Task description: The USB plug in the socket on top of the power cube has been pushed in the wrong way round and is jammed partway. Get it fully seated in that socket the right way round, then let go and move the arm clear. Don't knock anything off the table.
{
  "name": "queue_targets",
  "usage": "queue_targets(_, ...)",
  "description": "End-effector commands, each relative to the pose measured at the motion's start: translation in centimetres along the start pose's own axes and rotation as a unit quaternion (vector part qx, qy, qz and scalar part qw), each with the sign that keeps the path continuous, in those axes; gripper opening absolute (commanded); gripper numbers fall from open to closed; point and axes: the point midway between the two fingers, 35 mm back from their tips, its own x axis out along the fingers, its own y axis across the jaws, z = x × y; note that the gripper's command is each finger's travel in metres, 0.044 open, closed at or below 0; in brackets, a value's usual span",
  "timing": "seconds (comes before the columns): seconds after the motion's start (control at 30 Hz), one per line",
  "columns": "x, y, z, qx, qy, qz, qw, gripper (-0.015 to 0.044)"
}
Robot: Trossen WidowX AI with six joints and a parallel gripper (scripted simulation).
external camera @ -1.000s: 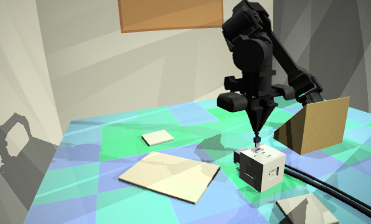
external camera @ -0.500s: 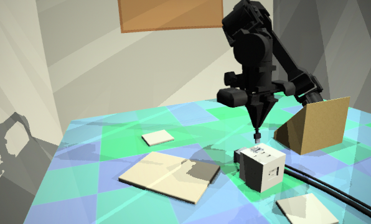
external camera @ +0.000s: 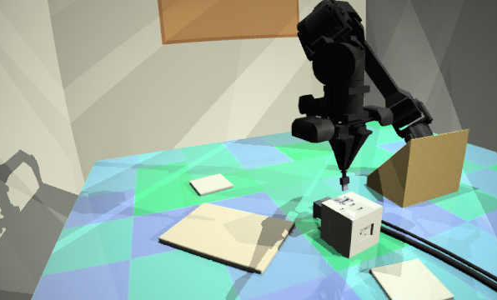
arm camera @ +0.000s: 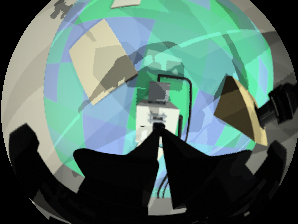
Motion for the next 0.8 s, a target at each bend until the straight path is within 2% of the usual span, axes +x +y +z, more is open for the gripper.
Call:
queue_targets(0.0,0.04,-0.03,-0.01,-0.055,0.0,-0.001,0.998,0.0)
queue_targets(0.77,0.06,-0.04,-0.01,-0.351,0.0,-0.001,0.937,0.0)
